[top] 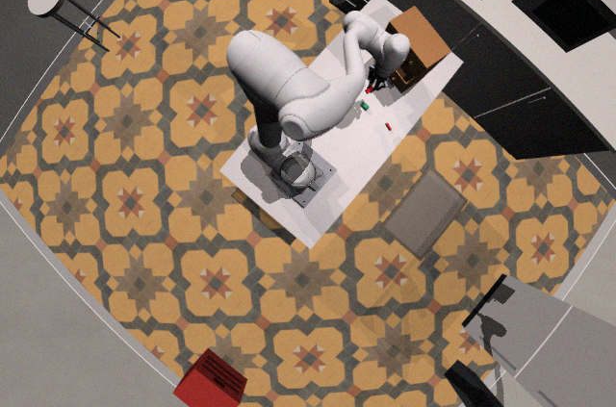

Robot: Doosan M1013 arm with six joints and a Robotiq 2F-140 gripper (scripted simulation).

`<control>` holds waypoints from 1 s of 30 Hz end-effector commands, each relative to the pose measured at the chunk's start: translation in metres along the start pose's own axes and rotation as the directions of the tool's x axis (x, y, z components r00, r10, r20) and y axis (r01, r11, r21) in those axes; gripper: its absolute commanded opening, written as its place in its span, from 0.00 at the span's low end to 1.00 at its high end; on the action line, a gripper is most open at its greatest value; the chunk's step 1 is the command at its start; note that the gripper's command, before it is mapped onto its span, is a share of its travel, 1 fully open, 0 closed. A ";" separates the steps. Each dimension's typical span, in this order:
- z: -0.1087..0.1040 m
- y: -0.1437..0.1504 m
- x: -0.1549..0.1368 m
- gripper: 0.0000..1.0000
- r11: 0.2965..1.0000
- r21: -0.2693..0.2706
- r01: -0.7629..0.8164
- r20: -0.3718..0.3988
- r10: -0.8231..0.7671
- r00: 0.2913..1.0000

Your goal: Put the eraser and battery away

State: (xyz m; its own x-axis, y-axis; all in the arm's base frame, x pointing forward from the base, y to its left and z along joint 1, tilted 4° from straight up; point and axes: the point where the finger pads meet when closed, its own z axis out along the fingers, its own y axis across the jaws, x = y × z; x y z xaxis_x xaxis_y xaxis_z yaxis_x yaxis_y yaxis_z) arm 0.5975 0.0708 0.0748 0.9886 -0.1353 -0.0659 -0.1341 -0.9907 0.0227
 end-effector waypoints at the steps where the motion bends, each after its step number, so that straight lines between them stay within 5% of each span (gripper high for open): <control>1: -0.017 0.000 0.000 0.11 1.000 0.000 0.000 0.000 0.000 1.000; 20: -0.097 -0.001 0.000 0.11 1.000 0.000 0.000 0.000 0.000 1.000; 30: -0.115 -0.001 0.000 0.11 1.000 0.000 0.000 0.000 0.000 1.000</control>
State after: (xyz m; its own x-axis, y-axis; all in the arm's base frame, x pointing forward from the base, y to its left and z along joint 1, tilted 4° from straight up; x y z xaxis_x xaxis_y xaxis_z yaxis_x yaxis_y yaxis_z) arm 0.6056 0.0732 0.1865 0.9886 -0.1353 -0.0660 -0.1341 -0.9907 0.0227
